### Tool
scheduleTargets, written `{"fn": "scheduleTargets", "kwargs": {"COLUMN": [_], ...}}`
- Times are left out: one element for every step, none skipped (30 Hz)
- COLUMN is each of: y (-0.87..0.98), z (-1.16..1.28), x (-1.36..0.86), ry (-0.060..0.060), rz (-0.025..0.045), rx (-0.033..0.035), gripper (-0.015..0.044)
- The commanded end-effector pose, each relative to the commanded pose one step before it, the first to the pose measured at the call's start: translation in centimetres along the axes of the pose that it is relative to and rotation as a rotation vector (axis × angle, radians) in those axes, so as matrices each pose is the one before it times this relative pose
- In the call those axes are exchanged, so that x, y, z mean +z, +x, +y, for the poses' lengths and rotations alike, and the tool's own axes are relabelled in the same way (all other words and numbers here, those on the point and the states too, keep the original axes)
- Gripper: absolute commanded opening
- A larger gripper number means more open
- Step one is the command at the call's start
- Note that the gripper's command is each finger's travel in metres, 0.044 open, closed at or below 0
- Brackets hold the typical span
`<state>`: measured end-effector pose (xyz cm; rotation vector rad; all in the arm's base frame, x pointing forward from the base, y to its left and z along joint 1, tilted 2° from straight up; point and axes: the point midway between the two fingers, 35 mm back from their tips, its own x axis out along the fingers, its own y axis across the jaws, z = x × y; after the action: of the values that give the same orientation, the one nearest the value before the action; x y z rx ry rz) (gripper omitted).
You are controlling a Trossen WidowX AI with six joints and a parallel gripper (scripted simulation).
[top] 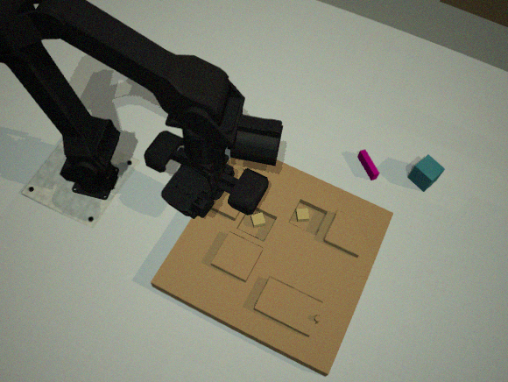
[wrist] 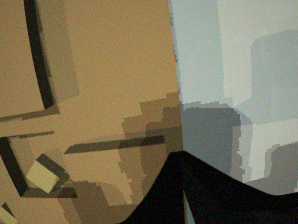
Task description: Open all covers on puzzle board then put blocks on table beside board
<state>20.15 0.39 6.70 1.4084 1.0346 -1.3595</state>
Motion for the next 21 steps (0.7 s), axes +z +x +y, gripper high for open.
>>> {"fn": "scheduleTargets", "kwargs": {"y": [0.101, 0.006, 0.006, 0.007, 0.007, 0.008, 0.008, 0.009, 0.01, 0.01, 0.011, 0.011, 0.01, -0.001, -0.002, -0.003, -0.003, -0.004, -0.004, -0.003, -0.003], "z": [0.388, 0.123, 0.124, 0.124, 0.124, 0.124, 0.124, 0.124, 0.124, 0.124, 0.124, 0.124, 0.101, 0.022, 0.041, 0.06, 0.081, 0.102, 0.114, 0.122, 0.125], "x": [0.135, 0.036, 0.037, 0.038, 0.039, 0.039, 0.04, 0.041, 0.042, 0.042, 0.043, 0.044, 0.037, 0.001, 0.001, 0.002, 0.002, 0.003, 0.004, 0.004, 0.005], "ry": [-0.0046, 0.0, 0.0, 0.0, 0.0, 0.0, 0.0, 0.0, 0.0, 0.0, 0.0, 0.0, 0.0, 0.0, 0.0, 0.0, 0.0, 0.0, 0.0, 0.0, 0.0], "rz": [-0.00284, -0.00004, -0.00004, -0.00004, -0.00004, -0.00004, -0.00004, -0.00004, -0.00004, -0.00004, -0.00005, -0.00005, -0.00004, 0.0, 0.0, 0.0, 0.0, -0.00001, -0.00001, -0.00001, -0.00001], "rx": [0.002, 0.0001, 0.0001, 0.0001, 0.0001, 0.0001, 0.0001, 0.0001, 0.0001, 0.0001, 0.0001, 0.0001, 0.00008, 0.00002, 0.00003, 0.00005, 0.00006, 0.00008, 0.00009, 0.0001, 0.0001], "gripper": [0.0, 0.0, 0.0, 0.0, 0.0, 0.0, 0.0, 0.0, 0.0, 0.0, 0.0, 0.0, 0.0, 0.0, 0.0, 0.0, 0.0, 0.0, 0.0, 0.0, 0.0]}}
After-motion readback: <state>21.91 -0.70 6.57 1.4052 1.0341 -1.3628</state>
